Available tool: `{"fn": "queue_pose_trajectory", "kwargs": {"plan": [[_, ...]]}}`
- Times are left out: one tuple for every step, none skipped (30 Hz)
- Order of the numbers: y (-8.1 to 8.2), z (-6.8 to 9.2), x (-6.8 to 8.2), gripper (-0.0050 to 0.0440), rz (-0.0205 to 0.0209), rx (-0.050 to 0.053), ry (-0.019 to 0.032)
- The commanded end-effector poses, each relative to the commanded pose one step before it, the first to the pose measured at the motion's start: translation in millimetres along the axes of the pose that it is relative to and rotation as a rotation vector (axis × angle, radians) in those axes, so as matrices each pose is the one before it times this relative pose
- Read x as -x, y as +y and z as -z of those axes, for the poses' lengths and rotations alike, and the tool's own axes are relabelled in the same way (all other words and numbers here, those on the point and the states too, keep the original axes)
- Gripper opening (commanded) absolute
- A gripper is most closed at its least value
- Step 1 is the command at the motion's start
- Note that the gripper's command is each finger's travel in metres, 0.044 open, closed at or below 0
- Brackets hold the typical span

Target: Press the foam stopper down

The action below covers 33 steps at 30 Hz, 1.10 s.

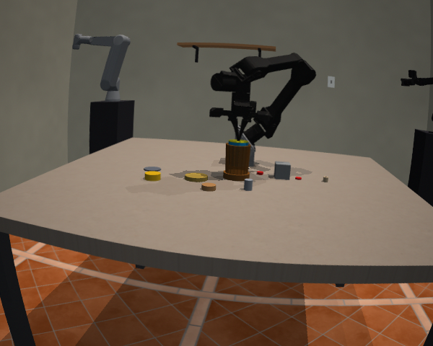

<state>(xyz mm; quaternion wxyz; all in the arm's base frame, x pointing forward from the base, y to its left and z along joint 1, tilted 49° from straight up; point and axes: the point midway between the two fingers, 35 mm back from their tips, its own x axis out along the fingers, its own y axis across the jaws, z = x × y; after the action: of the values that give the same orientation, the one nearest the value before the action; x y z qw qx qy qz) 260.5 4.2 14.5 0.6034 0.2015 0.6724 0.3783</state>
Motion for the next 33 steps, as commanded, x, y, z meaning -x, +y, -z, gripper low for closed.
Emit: {"fn": "queue_pose_trajectory", "kwargs": {"plan": [[1.25,1.88,-3.41,0.0000,-0.00409,-0.0041,0.00846],[0.00,0.00,-0.10,0.0000,0.00005,0.0000,-0.00001],[0.00,0.00,-0.10,0.0000,0.00004,0.0000,-0.00001],[0.00,0.00,-0.10,0.0000,0.00003,0.0000,-0.00001],[0.00,0.00,-0.10,0.0000,0.00002,0.0000,0.00000],[0.00,0.00,0.00,0.0000,0.00000,0.0000,0.00000],[0.00,0.00,0.00,0.0000,0.00000,0.0000,0.00000],[0.00,0.00,-0.10,0.0000,0.00001,0.0000,0.00000],[0.00,0.00,-0.10,0.0000,0.00001,0.0000,0.00000],[0.00,0.00,-0.10,0.0000,0.00001,0.0000,0.00000],[0.00,0.00,-0.10,0.0000,0.00001,0.0000,0.00000],[0.00,0.00,-0.10,0.0000,0.00000,0.0000,0.00000],[0.00,0.00,-0.10,0.0000,0.00000,0.0000,0.00000],[0.00,0.00,-0.10,0.0000,0.00000,0.0000,0.00000],[0.00,0.00,-0.10,0.0000,0.00000,0.0000,0.00000],[0.00,0.00,-0.10,0.0000,0.00000,0.0000,0.00000],[0.00,0.00,-0.10,0.0000,0.00000,0.0000,0.00000],[0.00,0.00,-0.10,0.0000,0.00000,0.0000,0.00000],[0.00,0.00,-0.10,0.0000,0.00000,0.0000,0.00000],[0.00,0.00,-0.10,0.0000,0.00000,0.0000,0.00000],[0.00,0.00,-0.10,0.0000,0.00000,0.0000,0.00000],[0.00,0.00,-0.10,0.0000,0.00000,0.0000,0.00000],[0.00,0.00,0.00,0.0000,0.00000,0.0000,0.00000],[0.00,0.00,0.00,0.0000,0.00000,0.0000,0.00000],[0.00,0.00,-0.10,0.0000,0.00000,0.0000,0.00000],[0.00,0.00,-0.10,0.0000,0.00000,0.0000,0.00000],[0.00,0.00,-0.10,0.0000,0.00000,0.0000,0.00000],[0.00,0.00,-0.10,0.0000,0.00000,0.0000,0.00000],[0.00,0.00,-0.10,0.0000,0.00000,0.0000,0.00000],[0.00,0.00,-0.10,0.0000,0.00000,0.0000,0.00000],[0.00,0.00,-0.10,0.0000,0.00000,0.0000,0.00000],[0.00,0.00,-0.10,0.0000,0.00000,0.0000,0.00000],[0.00,0.00,-0.10,0.0000,0.00000,0.0000,0.00000]]}}
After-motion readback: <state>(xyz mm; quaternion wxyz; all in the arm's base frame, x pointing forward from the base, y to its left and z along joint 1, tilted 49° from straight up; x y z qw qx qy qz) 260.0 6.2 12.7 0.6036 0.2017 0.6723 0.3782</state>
